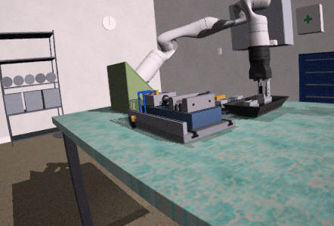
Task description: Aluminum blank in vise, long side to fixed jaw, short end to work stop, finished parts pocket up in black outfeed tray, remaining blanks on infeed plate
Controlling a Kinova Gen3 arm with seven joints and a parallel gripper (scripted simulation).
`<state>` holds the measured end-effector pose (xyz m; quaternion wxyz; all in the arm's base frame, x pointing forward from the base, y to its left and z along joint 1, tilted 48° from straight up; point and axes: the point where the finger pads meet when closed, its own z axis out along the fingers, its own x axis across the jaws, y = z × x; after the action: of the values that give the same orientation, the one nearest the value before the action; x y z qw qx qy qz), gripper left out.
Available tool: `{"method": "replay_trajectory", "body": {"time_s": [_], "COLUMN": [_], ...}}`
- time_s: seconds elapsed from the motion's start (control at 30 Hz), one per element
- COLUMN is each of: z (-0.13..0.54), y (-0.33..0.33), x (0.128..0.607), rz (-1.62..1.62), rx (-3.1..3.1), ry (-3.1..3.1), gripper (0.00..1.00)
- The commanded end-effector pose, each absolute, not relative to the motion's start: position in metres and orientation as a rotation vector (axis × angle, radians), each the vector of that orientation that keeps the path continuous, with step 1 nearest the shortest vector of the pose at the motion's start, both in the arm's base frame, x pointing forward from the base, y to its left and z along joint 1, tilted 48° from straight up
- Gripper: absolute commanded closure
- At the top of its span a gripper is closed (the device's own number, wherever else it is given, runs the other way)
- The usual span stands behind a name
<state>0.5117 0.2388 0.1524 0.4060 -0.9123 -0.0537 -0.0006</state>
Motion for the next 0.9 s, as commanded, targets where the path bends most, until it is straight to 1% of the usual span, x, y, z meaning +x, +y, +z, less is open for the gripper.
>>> {"method": "replay_trajectory", "body": {"time_s": [0.0, 0.87], "z": [0.1511, 0.1451], "y": [0.2400, 0.2459], "x": [0.5136, 0.5144], "rz": [-0.013, -0.013], "rx": [-2.300, -2.300], "ry": [-0.146, -0.145], "gripper": [1.00, 1.00]}}
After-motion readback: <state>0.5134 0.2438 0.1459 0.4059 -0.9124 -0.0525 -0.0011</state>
